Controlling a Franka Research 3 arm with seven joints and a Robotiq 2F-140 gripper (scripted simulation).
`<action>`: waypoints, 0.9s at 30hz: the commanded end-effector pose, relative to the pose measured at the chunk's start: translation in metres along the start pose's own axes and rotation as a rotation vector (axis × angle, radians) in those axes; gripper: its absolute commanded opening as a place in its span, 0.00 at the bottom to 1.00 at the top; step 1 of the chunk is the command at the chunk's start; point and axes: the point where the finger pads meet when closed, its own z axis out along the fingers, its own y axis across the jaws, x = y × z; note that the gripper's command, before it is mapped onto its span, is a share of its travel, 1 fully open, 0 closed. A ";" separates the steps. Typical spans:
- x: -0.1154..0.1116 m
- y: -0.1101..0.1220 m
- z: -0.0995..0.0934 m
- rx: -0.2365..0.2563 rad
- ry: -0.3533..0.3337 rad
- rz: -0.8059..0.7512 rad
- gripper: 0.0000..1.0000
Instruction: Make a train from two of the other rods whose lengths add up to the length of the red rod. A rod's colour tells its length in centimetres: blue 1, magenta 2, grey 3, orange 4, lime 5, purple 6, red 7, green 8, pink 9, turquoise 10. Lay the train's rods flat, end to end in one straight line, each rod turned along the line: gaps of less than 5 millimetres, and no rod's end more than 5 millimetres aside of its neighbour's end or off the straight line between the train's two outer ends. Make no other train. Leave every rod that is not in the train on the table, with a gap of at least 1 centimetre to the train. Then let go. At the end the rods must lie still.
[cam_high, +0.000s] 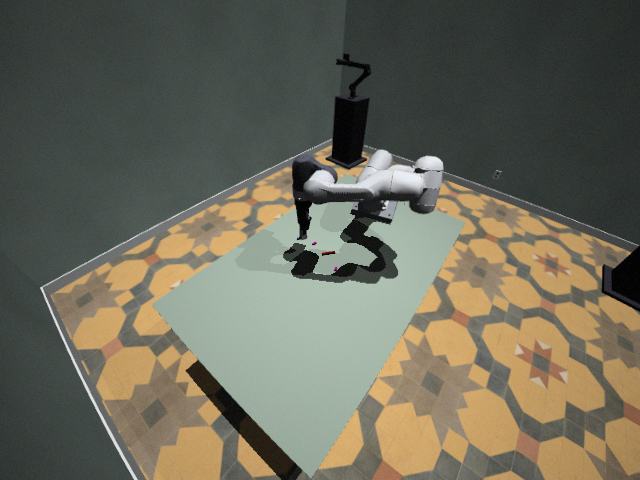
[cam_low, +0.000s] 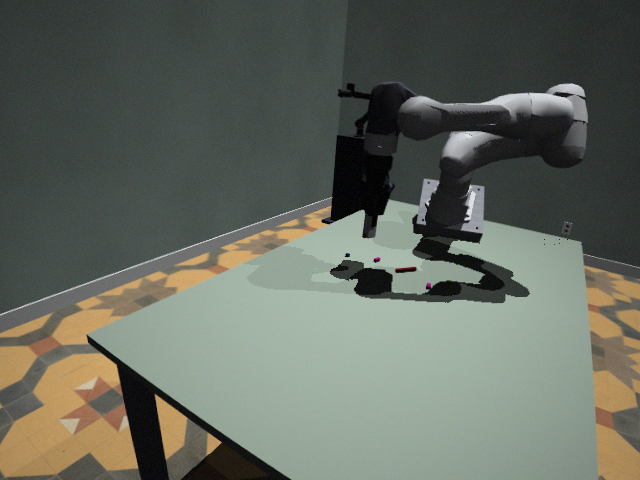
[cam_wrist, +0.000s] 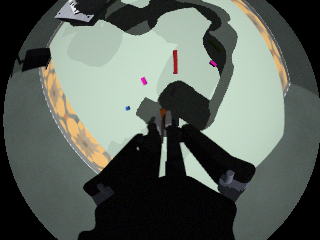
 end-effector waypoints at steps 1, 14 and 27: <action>0.001 0.004 0.002 -0.003 0.006 0.167 0.03; 0.002 0.006 0.006 -0.004 0.010 0.369 0.03; 0.003 0.008 0.009 -0.004 0.013 0.558 0.03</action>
